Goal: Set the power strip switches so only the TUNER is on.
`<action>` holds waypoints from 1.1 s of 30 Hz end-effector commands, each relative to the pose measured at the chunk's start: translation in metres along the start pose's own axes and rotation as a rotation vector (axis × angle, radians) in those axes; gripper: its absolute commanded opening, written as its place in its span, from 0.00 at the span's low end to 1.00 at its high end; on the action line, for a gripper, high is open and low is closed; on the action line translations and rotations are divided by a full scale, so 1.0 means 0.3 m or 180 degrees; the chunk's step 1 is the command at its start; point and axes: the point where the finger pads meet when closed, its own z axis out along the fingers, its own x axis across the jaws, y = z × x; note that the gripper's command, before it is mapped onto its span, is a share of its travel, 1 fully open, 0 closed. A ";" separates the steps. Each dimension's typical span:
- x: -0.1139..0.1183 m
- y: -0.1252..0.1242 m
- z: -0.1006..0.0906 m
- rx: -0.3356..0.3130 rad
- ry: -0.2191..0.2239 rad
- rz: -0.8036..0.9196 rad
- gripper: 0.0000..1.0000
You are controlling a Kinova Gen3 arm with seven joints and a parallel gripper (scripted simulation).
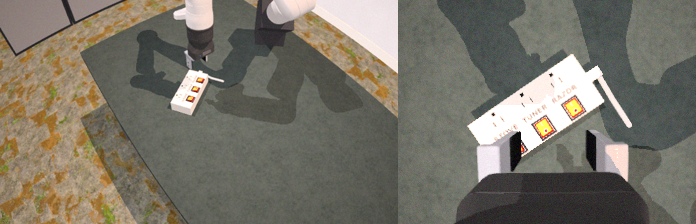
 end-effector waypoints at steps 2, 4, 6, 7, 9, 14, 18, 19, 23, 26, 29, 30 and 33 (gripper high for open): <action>-0.001 -0.001 -0.001 0.0002 -0.0003 0.0003 1.00; -0.001 0.000 0.000 0.0001 -0.0002 0.0015 1.00; -0.001 0.000 0.000 0.0001 -0.0002 0.0015 1.00; -0.002 0.000 0.001 0.0001 -0.0001 0.0027 1.00; -0.003 0.002 0.004 -0.0002 0.0002 0.0068 1.00; -0.012 0.010 0.019 -0.0014 0.0016 0.0288 1.00; -0.023 0.020 0.041 -0.0025 0.0033 0.0588 1.00; -0.027 0.023 0.047 -0.0028 0.0038 0.0679 1.00; -0.035 0.030 0.061 -0.0032 0.0047 0.0877 1.00; -0.049 0.040 0.084 -0.0034 0.0059 0.1203 1.00; -0.065 0.051 0.109 -0.0031 0.0065 0.1549 1.00; -0.071 0.055 0.117 -0.0029 0.0066 0.1666 1.00; -0.089 0.065 0.141 -0.0022 0.0064 0.2009 1.00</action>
